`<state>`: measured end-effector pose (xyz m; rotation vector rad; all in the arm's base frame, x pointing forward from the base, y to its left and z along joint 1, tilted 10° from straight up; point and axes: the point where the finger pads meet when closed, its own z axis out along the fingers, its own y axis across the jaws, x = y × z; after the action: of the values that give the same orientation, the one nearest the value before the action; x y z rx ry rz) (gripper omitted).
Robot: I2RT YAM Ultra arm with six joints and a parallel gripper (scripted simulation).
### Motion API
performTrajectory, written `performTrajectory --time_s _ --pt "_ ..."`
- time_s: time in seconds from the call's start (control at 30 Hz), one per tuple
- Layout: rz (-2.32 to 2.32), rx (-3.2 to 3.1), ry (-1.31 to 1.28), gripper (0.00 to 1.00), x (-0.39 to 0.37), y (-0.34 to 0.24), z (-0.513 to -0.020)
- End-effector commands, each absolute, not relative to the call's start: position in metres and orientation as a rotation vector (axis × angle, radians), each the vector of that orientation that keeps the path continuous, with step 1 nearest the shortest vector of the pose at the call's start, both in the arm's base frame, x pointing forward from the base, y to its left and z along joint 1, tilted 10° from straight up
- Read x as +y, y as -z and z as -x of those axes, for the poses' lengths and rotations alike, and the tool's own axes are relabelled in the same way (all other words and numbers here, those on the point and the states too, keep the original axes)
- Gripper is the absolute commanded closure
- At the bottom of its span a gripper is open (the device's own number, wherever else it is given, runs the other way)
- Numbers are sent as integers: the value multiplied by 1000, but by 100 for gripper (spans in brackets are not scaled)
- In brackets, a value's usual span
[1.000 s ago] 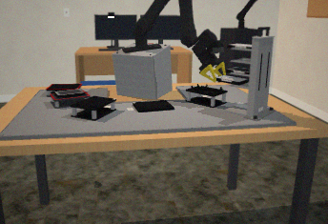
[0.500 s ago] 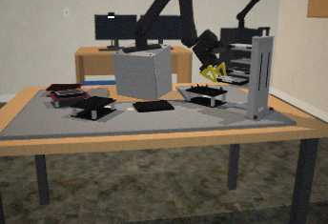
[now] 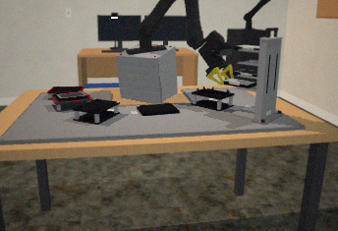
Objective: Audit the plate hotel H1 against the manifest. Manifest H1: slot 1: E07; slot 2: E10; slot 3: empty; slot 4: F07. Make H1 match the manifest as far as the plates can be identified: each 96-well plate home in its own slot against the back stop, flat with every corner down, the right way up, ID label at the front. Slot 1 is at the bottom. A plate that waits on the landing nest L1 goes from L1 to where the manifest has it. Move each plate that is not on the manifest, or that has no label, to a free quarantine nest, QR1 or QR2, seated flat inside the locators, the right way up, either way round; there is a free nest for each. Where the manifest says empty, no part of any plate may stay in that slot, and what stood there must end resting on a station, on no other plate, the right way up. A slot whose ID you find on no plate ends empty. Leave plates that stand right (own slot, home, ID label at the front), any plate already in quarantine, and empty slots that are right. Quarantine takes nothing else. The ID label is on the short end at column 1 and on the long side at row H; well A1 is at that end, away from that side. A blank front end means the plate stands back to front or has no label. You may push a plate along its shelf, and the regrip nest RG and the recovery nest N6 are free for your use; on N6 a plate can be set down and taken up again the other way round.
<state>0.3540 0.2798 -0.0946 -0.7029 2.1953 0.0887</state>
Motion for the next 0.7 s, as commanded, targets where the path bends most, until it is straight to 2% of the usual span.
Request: performTrajectory --time_s 0.0,0.37,0.4,0.67 --pt "689 2157 -110 14 290 83 -367" --pt "692 2163 -104 14 291 90 -371" --pt "688 2136 -123 14 299 75 -374" --pt "692 2160 -106 14 295 90 -376"
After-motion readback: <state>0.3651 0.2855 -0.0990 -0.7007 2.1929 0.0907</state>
